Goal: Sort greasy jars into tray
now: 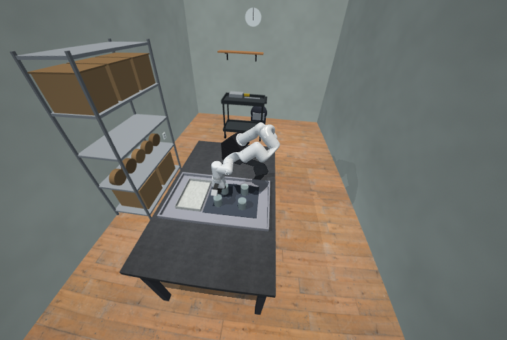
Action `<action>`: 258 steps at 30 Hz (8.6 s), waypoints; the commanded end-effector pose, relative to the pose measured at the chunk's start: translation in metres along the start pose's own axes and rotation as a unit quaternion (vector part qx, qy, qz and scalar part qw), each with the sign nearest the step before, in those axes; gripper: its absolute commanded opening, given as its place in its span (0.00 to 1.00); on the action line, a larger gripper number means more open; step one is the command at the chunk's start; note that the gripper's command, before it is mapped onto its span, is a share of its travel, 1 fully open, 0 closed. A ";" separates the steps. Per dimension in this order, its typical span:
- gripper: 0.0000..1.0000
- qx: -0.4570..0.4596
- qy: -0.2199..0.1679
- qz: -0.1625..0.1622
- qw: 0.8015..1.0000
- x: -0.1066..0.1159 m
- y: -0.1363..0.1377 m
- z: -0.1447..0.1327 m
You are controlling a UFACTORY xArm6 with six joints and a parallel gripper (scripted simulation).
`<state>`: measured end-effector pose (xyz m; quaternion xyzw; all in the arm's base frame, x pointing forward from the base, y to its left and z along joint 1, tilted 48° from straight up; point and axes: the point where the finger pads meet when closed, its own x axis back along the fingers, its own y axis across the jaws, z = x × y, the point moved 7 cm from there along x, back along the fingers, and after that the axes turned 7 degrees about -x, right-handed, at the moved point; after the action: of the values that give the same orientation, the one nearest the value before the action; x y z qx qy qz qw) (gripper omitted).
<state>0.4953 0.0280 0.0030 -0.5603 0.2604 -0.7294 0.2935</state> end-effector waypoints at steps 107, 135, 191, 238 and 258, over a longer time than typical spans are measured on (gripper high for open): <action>0.00 0.000 0.001 -0.001 1.000 0.001 -0.190 -0.016; 0.00 0.000 0.001 -0.001 1.000 0.001 -0.190 -0.012; 0.00 0.000 0.001 -0.001 1.000 0.001 -0.191 -0.006; 0.00 0.000 0.001 -0.001 1.000 0.002 -0.191 0.000; 0.00 0.000 0.001 -0.001 1.000 0.004 -0.192 0.002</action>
<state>0.4692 0.1586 0.1405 -0.5605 0.2602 -0.7295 0.2932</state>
